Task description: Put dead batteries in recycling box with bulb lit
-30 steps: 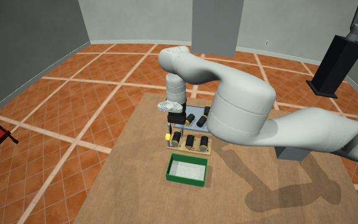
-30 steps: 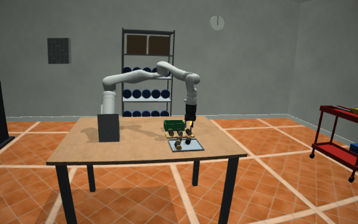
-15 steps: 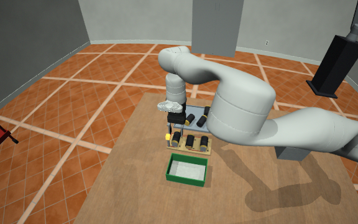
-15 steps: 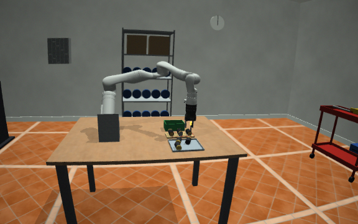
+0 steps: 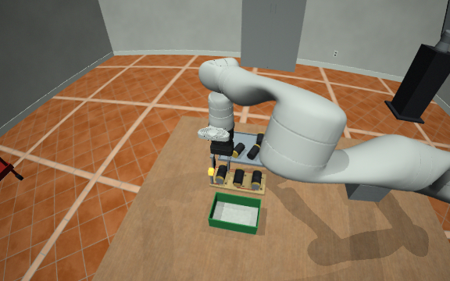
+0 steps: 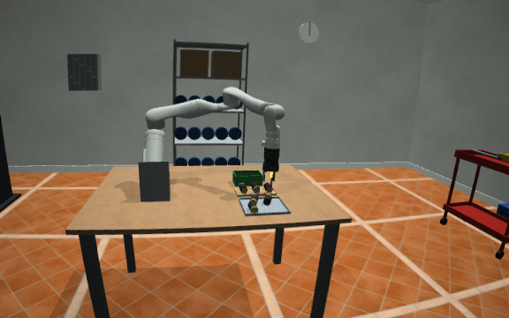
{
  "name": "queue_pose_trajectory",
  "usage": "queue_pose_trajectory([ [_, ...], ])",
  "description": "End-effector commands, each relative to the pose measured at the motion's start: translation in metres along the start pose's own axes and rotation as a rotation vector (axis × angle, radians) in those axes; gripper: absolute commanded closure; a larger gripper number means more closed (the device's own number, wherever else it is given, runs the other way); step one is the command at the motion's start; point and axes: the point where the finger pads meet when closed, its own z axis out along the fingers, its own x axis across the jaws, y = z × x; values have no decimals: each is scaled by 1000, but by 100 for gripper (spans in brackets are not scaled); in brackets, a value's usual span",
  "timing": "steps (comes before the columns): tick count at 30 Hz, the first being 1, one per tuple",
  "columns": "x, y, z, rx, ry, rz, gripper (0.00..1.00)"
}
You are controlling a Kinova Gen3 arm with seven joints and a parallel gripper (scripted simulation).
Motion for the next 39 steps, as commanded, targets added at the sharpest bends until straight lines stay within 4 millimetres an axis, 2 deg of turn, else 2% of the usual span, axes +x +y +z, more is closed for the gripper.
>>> queue_pose_trajectory([
  [1,1,0,-1,-1,2,0,10],
  [16,1,0,-1,-1,2,0,10],
  [21,1,0,7,-1,2,0,10],
  [27,1,0,31,-1,2,0,10],
  [39,1,0,39,-1,2,0,10],
])
